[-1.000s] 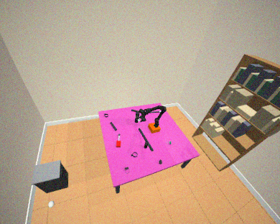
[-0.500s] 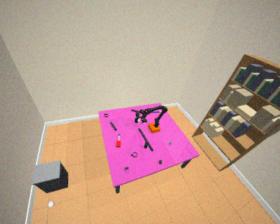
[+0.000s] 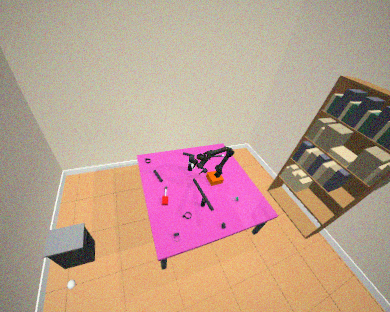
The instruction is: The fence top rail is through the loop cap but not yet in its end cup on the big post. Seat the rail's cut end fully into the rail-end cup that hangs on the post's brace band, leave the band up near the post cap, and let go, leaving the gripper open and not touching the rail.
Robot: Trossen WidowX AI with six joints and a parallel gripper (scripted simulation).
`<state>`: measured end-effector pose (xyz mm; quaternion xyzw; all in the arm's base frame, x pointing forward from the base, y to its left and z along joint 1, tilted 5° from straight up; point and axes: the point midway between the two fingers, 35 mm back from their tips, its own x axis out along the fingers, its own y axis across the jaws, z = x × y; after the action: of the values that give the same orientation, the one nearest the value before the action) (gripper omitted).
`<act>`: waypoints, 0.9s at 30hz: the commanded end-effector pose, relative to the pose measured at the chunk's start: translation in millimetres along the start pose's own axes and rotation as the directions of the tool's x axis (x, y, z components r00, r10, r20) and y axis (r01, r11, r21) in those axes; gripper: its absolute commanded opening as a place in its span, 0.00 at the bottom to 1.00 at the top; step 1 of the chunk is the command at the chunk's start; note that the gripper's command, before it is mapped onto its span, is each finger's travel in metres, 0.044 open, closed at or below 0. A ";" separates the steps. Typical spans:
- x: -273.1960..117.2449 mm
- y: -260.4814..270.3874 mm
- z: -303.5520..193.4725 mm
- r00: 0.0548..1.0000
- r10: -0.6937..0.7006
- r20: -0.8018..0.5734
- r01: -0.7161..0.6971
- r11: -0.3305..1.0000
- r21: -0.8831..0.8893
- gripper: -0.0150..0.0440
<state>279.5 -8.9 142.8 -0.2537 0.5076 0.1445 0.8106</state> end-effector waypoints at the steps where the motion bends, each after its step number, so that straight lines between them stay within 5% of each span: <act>1: -38.6 27.4 26.0 1.000 -0.011 0.022 -0.001 0.875 0.484 1.00; 17: -35.1 29.4 26.4 1.000 0.001 0.006 -0.004 0.900 0.437 1.00; 23: -5.2 48.3 29.7 0.985 0.102 -0.141 -0.108 0.993 -0.041 1.00; 27: 18.6 65.6 28.9 0.947 0.173 -0.270 -0.276 0.865 -0.418 1.00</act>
<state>275.0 47.1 141.7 -0.2702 0.5749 0.1903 0.7485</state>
